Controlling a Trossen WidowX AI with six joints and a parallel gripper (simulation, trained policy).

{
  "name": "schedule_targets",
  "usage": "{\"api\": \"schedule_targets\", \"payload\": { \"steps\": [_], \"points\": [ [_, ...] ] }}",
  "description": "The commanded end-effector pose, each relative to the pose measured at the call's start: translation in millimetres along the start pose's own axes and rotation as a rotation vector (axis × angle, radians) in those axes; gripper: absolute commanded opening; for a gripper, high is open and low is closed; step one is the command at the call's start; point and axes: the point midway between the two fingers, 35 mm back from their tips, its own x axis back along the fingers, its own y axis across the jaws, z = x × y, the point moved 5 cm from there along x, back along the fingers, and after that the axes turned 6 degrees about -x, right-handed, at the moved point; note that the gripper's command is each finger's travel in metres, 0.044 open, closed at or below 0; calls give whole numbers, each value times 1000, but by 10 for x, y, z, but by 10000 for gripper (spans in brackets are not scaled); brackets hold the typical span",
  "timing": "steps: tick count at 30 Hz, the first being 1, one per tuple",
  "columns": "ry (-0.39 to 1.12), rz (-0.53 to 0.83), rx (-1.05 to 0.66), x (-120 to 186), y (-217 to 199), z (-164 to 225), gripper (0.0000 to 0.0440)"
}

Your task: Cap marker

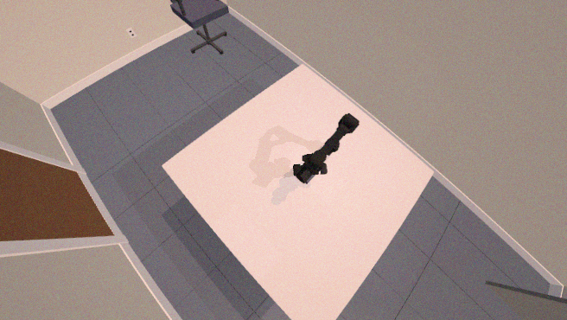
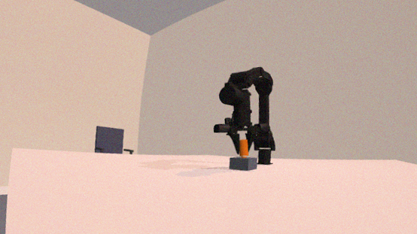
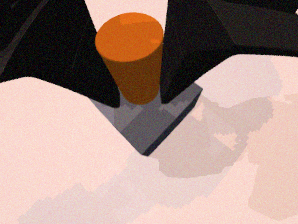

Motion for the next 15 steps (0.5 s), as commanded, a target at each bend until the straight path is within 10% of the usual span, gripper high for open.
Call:
{"api": "schedule_targets", "payload": {
  "steps": [1, 15],
  "points": [
    [-51, -37, -20, -81, 94, -91, 88],
    [-48, -45, -10, -71, 99, -93, 112]
  ]
}}
